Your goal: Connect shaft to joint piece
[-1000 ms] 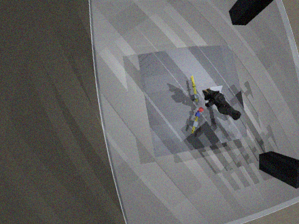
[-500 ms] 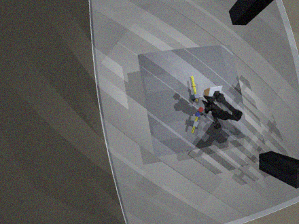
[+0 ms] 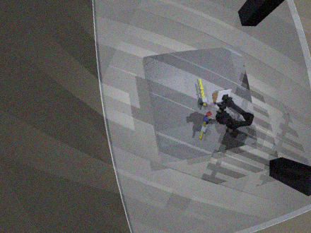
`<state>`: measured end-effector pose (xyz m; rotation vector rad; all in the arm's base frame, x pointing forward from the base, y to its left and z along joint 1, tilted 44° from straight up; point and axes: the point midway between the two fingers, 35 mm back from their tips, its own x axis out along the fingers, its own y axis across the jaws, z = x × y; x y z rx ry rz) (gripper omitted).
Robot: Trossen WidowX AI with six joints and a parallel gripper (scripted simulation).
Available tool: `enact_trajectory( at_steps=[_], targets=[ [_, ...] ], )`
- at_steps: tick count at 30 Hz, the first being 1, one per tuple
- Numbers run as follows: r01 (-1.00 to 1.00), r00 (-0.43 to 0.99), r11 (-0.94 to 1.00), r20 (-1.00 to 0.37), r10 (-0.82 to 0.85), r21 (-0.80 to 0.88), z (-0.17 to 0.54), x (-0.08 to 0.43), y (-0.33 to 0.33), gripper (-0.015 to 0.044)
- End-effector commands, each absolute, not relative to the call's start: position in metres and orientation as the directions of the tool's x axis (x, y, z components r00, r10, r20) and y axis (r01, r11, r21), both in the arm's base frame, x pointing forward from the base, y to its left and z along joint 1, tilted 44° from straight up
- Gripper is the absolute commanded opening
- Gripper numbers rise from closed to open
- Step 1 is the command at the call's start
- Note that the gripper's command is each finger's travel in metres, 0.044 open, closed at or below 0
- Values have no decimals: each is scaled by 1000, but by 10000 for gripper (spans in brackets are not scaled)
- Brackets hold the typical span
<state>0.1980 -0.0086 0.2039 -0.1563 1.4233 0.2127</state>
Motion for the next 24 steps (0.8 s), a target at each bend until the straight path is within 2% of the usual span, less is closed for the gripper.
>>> enact_trajectory(
  at_steps=[1,7,24],
  targets=[
    [-210,62,976,-995,81,66,205,176,3,440],
    [-225,53,971,-994,92,78,203,176,4,440],
    [-513,-152,751,-906,396,415,157,181,28,440]
  ],
)
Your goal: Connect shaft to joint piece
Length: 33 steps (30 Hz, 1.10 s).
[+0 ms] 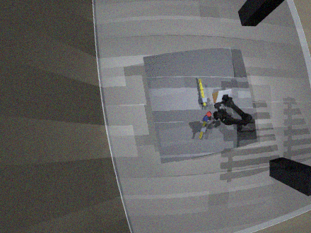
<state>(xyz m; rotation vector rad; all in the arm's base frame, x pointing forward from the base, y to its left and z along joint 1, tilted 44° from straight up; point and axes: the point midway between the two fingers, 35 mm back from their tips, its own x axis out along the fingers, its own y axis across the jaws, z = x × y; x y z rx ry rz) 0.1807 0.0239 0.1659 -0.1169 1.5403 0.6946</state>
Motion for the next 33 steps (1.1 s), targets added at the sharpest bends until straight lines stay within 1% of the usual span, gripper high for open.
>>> enact_trajectory(
  at_steps=[1,11,25,33],
  targets=[
    [-525,-161,733,-896,414,433,155,181,30,440],
    [-616,-214,545,-786,580,569,136,183,42,440],
    [-617,-214,541,-784,583,571,122,183,56,440],
    [-620,-212,541,-785,582,568,134,206,67,440]
  ],
)
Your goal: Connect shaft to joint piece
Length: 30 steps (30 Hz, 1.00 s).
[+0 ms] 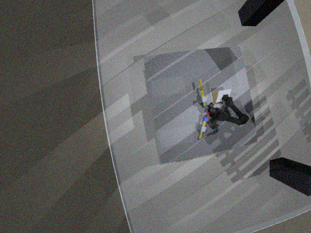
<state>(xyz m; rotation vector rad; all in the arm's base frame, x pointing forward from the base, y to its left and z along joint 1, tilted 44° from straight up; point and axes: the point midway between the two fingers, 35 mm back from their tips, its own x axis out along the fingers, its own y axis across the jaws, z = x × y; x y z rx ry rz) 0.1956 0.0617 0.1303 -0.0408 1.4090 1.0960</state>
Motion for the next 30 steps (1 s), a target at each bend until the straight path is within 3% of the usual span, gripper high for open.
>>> enact_trajectory(
  at_steps=[1,11,30],
  targets=[
    [-622,-212,540,-786,581,567,135,209,69,440],
    [-620,-210,540,-783,585,569,150,235,89,440],
    [-620,-210,539,-783,586,570,130,231,105,440]
  ],
)
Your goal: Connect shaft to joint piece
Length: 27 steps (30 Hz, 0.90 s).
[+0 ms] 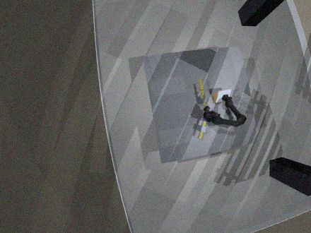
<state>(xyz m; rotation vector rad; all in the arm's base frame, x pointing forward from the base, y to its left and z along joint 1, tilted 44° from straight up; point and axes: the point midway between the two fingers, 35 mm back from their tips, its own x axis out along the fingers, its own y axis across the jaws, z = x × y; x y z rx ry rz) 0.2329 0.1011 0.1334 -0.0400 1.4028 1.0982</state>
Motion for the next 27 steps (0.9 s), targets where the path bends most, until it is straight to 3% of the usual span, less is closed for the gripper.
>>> enact_trajectory(
  at_steps=[1,3,13,27],
  targets=[
    [-620,-210,539,-783,586,570,129,231,106,440],
    [-620,-210,539,-783,586,570,128,231,106,440],
    [-620,-210,539,-783,586,570,128,231,106,182],
    [-620,-210,539,-783,586,570,128,231,106,182]
  ],
)
